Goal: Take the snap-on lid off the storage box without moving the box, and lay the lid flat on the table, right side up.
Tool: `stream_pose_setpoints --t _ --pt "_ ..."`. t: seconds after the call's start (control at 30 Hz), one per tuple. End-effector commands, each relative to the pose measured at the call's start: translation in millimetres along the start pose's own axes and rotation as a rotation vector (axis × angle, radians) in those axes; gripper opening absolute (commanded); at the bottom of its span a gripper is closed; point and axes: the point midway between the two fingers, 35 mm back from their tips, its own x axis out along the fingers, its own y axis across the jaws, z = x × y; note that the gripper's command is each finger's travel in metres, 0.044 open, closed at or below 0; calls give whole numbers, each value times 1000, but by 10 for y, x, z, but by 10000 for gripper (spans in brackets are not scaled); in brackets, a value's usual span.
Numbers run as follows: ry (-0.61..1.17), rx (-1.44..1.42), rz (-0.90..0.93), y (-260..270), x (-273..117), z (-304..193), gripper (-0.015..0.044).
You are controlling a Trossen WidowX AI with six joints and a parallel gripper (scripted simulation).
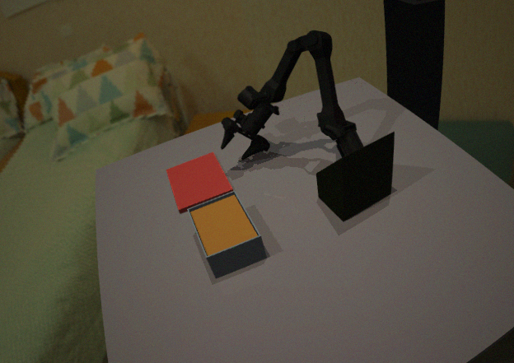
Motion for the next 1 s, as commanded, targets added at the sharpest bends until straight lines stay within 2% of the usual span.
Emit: stream_pose_setpoints --t 0.0,0.97 --pt "4 -5 4 13 -26 -7 440" --pt "5 -4 5 311 -519 6 440"
